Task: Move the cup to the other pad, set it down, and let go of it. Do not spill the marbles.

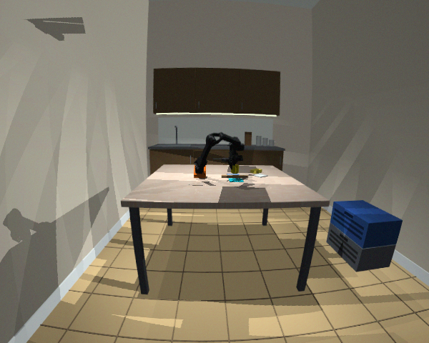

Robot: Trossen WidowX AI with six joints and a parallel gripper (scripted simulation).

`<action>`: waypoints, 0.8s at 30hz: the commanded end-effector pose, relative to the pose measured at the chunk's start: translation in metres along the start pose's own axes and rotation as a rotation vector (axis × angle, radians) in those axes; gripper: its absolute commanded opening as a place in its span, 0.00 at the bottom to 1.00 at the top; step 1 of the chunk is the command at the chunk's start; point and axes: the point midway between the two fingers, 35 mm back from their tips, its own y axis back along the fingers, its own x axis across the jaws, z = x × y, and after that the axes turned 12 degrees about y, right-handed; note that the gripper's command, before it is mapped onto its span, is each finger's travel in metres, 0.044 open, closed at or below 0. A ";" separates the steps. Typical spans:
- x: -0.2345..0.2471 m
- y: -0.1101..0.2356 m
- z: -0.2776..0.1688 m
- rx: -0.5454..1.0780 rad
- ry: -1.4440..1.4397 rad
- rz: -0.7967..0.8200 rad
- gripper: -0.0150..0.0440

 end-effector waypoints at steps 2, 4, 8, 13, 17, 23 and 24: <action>-0.010 0.002 0.011 -0.007 0.003 0.004 0.25; -0.014 0.003 0.016 -0.007 0.003 0.004 0.25; -0.022 0.003 0.025 -0.008 0.003 0.004 0.25; -0.032 0.005 0.036 -0.008 0.003 0.003 0.25; -0.041 0.006 0.046 -0.008 0.003 0.003 0.25; -0.052 0.008 0.058 -0.009 0.003 0.002 0.25; -0.052 0.008 0.058 -0.009 0.003 0.002 0.25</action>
